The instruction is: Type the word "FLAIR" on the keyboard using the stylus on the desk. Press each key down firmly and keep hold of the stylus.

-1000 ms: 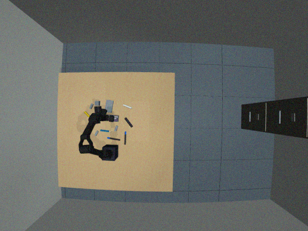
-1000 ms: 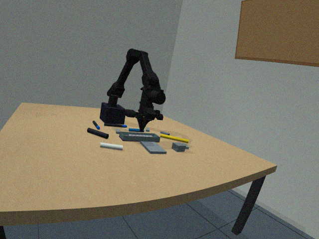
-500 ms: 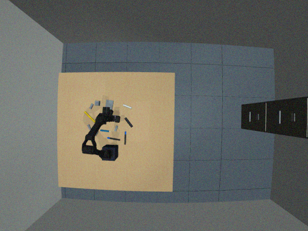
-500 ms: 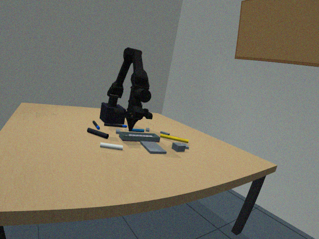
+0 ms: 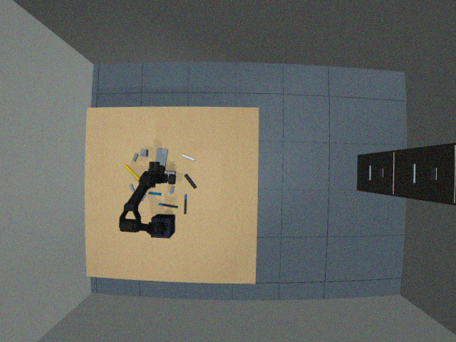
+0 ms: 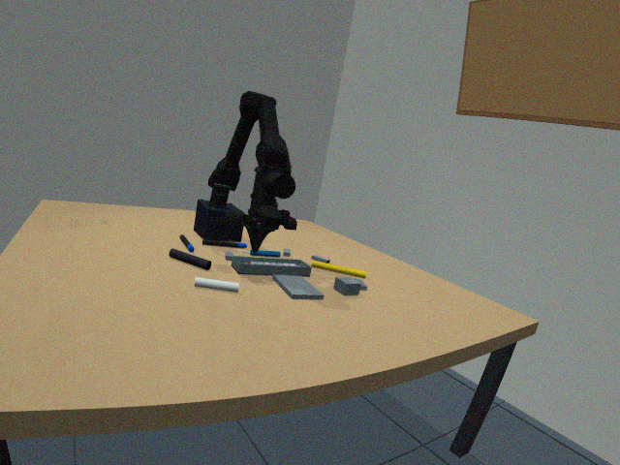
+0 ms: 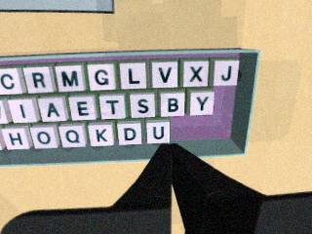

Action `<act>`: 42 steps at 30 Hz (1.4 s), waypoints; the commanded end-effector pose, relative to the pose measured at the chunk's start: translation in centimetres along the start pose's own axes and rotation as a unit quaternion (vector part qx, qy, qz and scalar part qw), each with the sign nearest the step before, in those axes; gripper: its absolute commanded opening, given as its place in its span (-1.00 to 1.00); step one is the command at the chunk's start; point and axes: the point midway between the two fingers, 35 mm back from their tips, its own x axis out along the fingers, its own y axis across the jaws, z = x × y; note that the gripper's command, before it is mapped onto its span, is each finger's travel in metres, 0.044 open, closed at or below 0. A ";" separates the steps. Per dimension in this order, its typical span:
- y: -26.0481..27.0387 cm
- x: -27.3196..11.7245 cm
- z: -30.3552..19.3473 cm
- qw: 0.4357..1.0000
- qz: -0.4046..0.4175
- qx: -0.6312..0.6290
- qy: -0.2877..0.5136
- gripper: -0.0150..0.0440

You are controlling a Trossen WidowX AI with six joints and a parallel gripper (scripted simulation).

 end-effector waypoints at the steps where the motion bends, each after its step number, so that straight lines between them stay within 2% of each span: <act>1: 0.9 0.2 -1.3 1.000 0.000 0.002 0.003 -0.49; 12: 1.1 0.2 -1.2 1.000 0.000 0.002 0.003 -0.49; 18: 8.2 0.2 -1.2 1.000 0.004 0.002 0.003 -0.49; 29: 8.5 0.2 -1.2 1.000 0.004 0.002 0.003 -0.49; 31: 8.5 -0.8 -1.2 1.000 0.004 0.002 0.003 -0.49; 35: 8.5 -5.6 -1.2 1.000 0.004 0.002 0.002 -0.49; 42: 8.6 -5.5 -1.0 1.000 0.007 0.000 -0.002 -0.49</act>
